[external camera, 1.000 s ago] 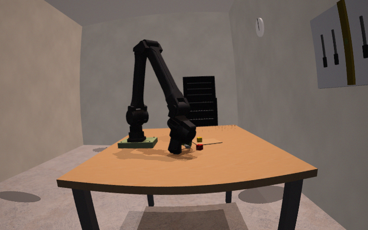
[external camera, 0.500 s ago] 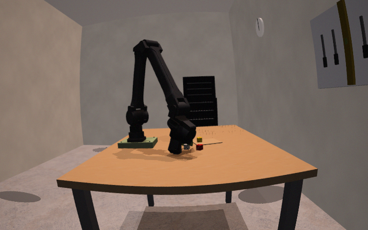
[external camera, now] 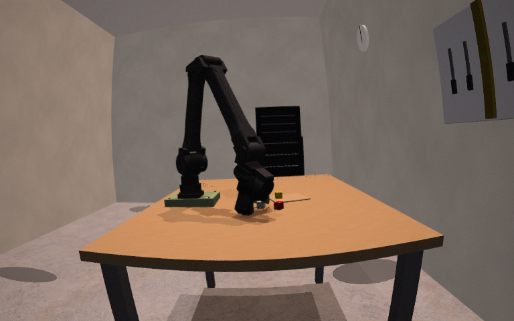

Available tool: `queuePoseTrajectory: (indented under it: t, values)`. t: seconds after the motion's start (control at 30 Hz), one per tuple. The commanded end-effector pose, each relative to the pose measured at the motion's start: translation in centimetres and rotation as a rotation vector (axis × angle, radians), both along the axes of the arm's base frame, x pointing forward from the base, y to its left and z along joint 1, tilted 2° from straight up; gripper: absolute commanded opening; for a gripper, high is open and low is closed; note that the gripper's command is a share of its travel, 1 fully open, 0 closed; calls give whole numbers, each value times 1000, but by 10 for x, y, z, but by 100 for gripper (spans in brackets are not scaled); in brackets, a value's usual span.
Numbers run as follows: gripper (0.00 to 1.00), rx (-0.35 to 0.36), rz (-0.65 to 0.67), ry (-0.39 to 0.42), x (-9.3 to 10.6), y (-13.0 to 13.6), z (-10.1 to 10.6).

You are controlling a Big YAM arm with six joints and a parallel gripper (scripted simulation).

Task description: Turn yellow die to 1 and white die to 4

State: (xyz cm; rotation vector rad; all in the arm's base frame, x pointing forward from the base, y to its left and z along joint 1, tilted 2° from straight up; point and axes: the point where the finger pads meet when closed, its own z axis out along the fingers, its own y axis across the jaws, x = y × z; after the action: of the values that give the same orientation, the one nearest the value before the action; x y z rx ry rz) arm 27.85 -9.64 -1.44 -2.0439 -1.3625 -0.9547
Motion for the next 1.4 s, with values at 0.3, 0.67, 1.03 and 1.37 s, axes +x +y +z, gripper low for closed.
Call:
queuePoseTrajectory:
  t: [0.3, 0.67, 1.03, 1.37]
  values:
    - [39, -14, 22, -22, 5, 2, 2]
    - [39, -14, 22, -22, 5, 2, 2]
    - [39, -37, 3, -41, 10, -18, 15]
    - [39, -38, 3, -37, -1, -43, 36]
